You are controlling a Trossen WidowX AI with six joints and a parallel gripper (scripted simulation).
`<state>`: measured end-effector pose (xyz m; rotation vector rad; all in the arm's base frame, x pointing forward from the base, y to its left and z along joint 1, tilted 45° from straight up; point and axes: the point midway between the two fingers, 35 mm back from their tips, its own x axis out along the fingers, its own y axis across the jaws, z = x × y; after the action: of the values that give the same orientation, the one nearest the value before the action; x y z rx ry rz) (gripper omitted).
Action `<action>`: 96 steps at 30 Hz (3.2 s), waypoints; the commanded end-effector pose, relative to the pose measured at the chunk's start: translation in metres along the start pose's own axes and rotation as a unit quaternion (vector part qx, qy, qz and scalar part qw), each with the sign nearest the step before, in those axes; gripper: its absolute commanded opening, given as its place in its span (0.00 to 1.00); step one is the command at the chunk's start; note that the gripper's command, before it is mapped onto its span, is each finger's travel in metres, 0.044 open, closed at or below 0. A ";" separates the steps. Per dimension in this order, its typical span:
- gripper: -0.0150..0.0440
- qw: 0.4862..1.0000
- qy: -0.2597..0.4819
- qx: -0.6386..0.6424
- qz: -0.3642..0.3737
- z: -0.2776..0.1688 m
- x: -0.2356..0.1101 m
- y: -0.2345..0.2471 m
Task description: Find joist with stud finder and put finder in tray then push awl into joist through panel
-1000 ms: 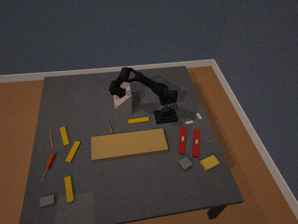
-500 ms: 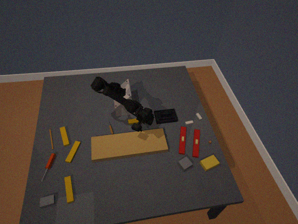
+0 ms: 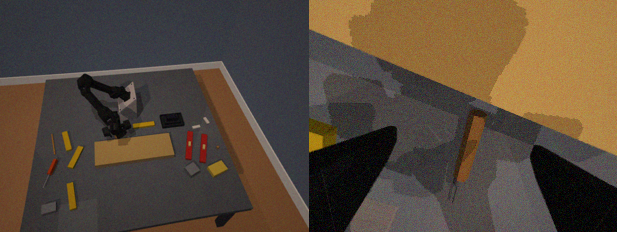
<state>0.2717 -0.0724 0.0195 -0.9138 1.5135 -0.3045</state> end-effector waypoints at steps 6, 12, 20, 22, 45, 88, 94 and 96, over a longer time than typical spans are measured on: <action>1.00 0.999 0.014 0.035 -0.013 -0.019 0.003 -0.016; 1.00 0.999 0.014 0.035 -0.013 -0.016 0.003 -0.010; 1.00 0.999 0.014 0.035 -0.012 -0.015 0.012 -0.009; 1.00 0.999 0.014 0.035 -0.012 -0.015 0.016 -0.010; 1.00 0.999 0.015 0.035 -0.014 -0.015 0.052 -0.011; 0.25 0.999 0.012 0.035 -0.005 -0.009 -0.026 -0.006; 0.25 0.999 0.013 0.035 -0.009 -0.017 -0.061 -0.007; 0.25 0.999 0.014 0.035 -0.011 -0.019 -0.069 -0.007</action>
<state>0.2550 -0.0477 0.0603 -0.8791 1.5252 -0.3784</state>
